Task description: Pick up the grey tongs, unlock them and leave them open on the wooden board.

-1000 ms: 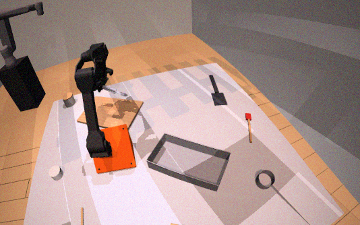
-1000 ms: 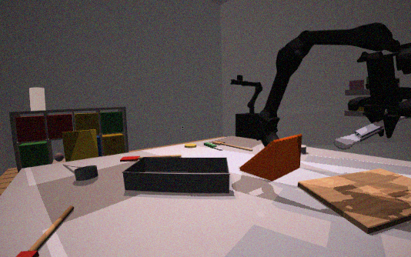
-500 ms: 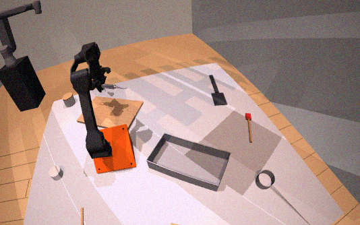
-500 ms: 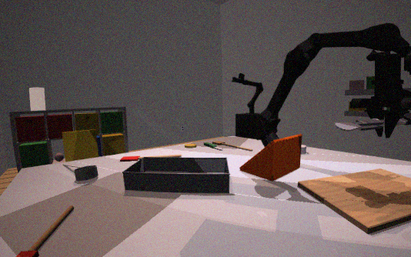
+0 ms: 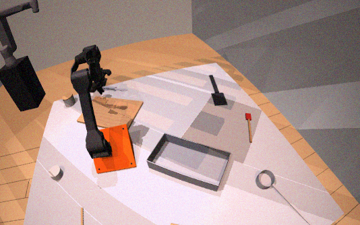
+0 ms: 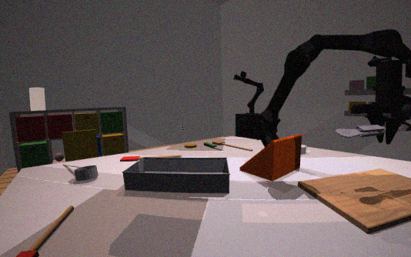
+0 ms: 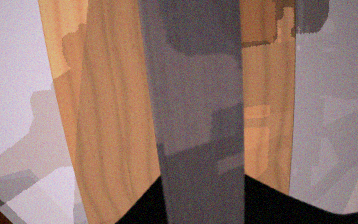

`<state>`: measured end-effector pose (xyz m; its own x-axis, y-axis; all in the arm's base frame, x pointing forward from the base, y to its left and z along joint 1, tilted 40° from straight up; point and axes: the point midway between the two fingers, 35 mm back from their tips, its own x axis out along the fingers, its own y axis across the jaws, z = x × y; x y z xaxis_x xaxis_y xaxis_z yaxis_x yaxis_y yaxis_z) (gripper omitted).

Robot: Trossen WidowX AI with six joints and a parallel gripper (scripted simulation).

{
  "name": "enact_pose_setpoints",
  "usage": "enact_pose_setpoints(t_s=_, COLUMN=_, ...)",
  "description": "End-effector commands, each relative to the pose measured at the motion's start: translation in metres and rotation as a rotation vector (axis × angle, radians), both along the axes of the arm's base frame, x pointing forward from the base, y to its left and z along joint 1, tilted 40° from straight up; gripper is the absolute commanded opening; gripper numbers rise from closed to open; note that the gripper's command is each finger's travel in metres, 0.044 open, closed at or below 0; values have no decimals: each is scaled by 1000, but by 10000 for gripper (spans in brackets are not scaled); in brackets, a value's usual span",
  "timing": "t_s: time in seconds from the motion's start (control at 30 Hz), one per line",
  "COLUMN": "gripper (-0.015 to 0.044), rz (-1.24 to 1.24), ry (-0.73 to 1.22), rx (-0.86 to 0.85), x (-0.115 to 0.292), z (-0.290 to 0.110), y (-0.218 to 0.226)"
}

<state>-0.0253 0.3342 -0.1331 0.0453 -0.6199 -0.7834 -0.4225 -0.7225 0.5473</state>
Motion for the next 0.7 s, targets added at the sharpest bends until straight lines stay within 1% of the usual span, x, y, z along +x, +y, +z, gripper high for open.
enact_pose_setpoints(t_s=0.0, gripper=-150, rz=-2, ry=-7, rx=2, x=1, z=-5, y=-2)
enact_pose_setpoints(t_s=0.67, gripper=-150, rz=-2, ry=-7, rx=3, x=2, z=-32, y=-21)
